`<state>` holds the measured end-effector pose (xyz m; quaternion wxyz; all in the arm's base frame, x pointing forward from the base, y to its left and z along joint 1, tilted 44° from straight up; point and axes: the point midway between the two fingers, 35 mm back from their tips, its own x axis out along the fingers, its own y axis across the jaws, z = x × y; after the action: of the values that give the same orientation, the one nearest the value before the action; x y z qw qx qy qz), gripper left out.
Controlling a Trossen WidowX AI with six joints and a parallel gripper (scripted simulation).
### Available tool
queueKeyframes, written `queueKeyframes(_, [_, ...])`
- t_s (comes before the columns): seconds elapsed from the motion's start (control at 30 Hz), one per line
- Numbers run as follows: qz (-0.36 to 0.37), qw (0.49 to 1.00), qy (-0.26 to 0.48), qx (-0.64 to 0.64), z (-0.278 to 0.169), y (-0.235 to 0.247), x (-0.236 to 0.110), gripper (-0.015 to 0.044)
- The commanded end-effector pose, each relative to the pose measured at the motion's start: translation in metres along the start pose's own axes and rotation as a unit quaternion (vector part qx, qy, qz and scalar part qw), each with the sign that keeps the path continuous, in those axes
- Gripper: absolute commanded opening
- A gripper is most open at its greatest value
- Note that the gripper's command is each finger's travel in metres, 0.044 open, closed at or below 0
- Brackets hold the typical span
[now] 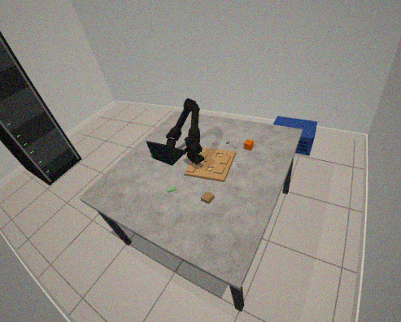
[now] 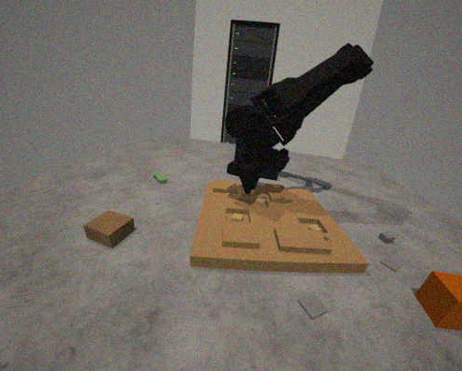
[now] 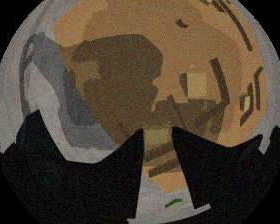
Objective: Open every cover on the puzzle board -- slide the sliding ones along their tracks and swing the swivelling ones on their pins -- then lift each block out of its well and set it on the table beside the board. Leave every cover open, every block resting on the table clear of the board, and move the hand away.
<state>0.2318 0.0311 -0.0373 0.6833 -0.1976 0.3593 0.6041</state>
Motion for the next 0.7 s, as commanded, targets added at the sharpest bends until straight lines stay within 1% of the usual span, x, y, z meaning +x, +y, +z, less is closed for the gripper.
queueKeyframes(0.0, [0.000,1.000,0.000,-0.001,0.000,0.000,0.000,0.0110])
queueKeyframes(0.17, [0.000,1.000,0.000,-0.001,0.000,0.000,0.000,0.0080])
queueKeyframes(0.33, [0.000,1.000,0.000,-0.001,0.000,0.000,-0.001,0.0080])
queueKeyframes(0.67, [0.000,1.000,0.001,0.000,-0.001,-0.001,-0.014,0.0080])
